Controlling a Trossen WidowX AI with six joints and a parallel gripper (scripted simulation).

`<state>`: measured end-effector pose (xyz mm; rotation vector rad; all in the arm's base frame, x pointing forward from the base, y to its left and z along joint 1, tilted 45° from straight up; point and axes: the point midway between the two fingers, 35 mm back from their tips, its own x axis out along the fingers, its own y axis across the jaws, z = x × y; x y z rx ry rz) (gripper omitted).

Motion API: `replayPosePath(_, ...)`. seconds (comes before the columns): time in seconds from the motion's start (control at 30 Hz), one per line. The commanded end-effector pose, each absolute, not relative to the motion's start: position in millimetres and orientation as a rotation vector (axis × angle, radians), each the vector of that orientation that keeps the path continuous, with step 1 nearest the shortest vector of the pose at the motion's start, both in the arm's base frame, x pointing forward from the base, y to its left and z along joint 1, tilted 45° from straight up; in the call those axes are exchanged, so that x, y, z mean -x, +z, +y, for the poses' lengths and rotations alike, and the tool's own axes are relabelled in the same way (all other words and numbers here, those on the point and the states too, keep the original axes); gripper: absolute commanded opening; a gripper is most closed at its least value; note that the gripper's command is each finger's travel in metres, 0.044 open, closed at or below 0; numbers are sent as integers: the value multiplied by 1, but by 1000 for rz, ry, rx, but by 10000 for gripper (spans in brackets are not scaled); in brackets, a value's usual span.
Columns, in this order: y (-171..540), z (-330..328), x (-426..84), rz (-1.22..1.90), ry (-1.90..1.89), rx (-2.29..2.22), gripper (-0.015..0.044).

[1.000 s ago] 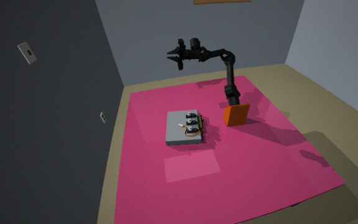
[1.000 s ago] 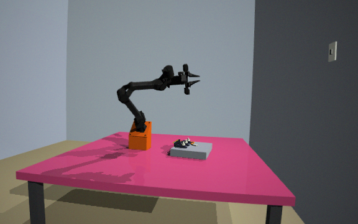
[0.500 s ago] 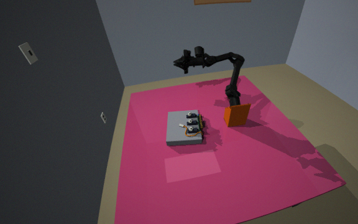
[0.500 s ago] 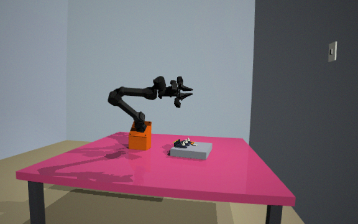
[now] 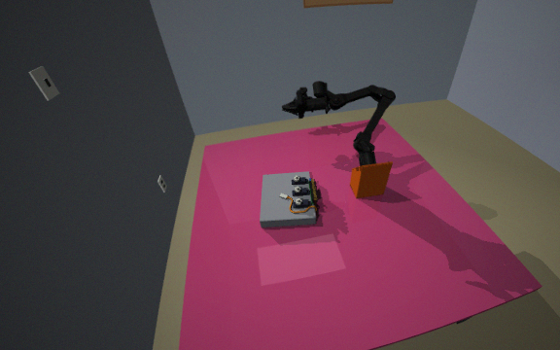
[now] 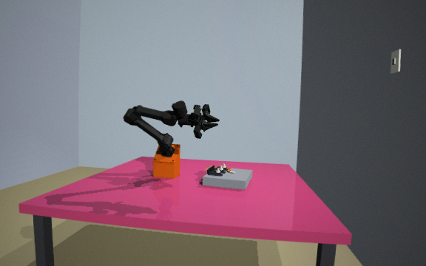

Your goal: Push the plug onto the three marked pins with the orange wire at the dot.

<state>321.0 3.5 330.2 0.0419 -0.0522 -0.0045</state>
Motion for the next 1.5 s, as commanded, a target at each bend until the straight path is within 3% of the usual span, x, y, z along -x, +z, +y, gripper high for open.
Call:
replayPosePath(0.0, 317, 3, -330, 12, -12, -51, 115)
replayPosePath(0.73, 169, 19, -412, 681, -307, -208, 115)
replayPosePath(1.47, 6, 39, -408, 1141, -784, 76, 115)
